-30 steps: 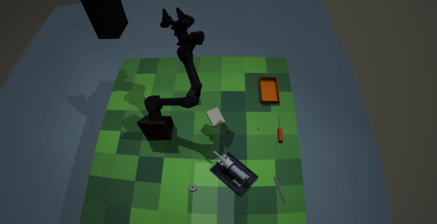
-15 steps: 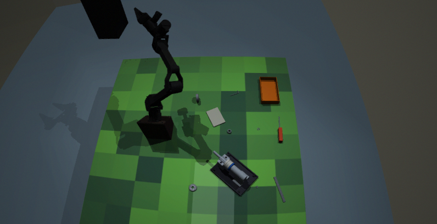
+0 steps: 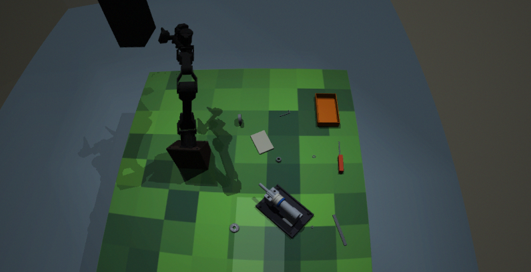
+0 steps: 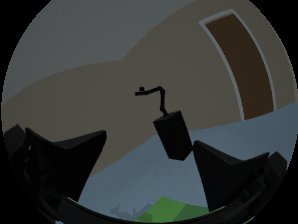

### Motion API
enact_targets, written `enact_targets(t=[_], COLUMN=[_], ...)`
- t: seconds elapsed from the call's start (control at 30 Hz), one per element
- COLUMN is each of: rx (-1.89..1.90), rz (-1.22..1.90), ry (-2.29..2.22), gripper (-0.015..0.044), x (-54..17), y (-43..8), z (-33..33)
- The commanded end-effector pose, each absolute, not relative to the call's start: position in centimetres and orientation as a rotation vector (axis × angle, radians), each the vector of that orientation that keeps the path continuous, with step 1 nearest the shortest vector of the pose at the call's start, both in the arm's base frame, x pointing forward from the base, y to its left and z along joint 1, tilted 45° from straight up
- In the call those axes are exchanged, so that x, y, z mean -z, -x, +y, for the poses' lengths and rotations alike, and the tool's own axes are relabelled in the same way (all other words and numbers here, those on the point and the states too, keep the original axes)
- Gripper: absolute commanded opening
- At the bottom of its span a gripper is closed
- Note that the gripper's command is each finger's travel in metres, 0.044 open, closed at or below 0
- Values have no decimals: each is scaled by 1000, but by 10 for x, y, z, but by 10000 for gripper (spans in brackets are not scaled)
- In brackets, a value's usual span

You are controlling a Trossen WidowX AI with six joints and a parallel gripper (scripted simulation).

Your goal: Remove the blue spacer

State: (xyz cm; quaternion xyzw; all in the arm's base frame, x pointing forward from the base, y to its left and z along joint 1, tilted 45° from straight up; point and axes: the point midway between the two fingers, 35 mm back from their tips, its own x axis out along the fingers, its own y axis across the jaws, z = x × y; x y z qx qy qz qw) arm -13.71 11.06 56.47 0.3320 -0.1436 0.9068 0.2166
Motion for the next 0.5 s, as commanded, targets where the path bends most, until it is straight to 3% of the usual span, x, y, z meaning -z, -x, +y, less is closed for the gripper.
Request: enact_targets(t=[0.0, 0.47], rx=[-2338, -1791], rz=[-481, -647], ry=[-745, -131], gripper=[440, 440], x=[-545, -449], y=[135, 41], z=[170, 333])
